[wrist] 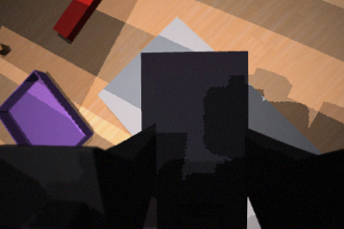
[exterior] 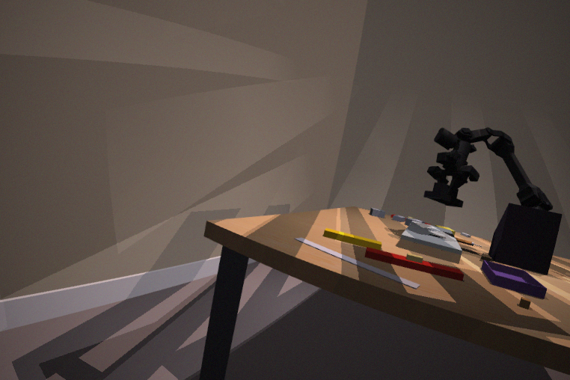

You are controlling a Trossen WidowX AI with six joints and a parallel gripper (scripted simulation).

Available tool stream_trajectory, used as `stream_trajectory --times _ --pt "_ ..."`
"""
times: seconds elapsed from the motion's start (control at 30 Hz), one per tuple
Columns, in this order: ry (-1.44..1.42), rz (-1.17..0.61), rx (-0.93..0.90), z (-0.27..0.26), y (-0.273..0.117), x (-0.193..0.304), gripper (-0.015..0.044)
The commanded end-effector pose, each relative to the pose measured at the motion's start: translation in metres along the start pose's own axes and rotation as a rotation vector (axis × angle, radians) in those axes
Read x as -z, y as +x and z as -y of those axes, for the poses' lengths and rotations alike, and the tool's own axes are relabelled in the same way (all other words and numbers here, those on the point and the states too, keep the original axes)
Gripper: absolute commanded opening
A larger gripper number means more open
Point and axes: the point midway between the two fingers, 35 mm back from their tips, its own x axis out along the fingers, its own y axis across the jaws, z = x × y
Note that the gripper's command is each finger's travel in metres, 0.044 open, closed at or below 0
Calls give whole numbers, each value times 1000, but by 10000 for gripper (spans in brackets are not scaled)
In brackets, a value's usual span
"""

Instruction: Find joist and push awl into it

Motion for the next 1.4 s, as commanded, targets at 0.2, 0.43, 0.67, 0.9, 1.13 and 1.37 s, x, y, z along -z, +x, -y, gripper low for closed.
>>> stream_trajectory --times 0.2,0.43,0.67,0.9,1.13,1.37 --pt "-243 3 -79 -97 16 -27 0" --pt "-397 -22 -122 -160 31 -25 0" --pt "-547 -57 -155 -219 47 -12 0" --pt "-692 -103 -180 -272 65 12 0" --pt "-743 -122 -186 -289 72 23 0" --pt "-742 -122 -186 -288 83 25 0"
